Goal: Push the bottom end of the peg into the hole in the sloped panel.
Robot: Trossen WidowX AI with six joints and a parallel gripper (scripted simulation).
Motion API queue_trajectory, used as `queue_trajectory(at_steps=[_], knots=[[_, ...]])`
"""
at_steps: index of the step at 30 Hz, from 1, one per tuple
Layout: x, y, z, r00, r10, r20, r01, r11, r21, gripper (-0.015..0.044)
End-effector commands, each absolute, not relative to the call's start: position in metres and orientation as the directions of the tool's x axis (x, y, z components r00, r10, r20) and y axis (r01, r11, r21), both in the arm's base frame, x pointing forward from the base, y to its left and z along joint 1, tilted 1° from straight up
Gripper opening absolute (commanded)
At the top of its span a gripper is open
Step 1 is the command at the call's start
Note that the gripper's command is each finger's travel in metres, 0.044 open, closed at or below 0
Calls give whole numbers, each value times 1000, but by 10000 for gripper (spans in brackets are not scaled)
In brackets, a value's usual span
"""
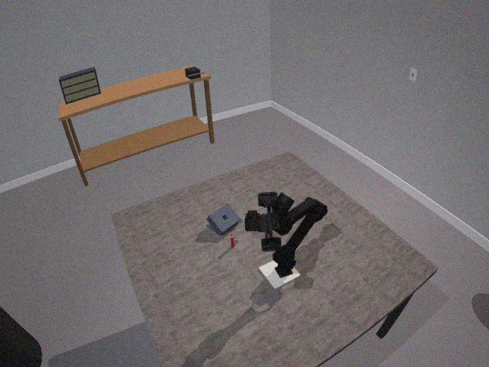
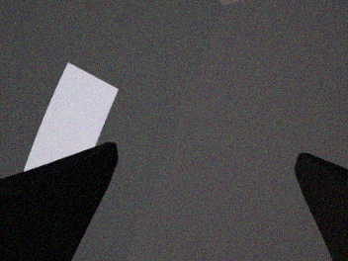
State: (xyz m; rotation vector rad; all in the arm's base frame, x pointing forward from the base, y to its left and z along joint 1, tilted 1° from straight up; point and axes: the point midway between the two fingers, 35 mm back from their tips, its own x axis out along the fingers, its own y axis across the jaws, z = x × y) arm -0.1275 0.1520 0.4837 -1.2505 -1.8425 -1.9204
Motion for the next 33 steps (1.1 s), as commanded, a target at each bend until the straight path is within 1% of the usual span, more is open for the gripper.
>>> queue_trajectory(at_steps=[1,8,17,25,33], knots=[[-123,175,479,-602,482,636,615,-227,755,440],[-111,216,466,-558,623,548,532,-238,812,440],[-85,267,439,-460,793,399,408,-210,889,440],[-53,304,411,-347,905,247,301,-142,943,440],[-16,332,379,-218,972,83,209,-36,977,440]])
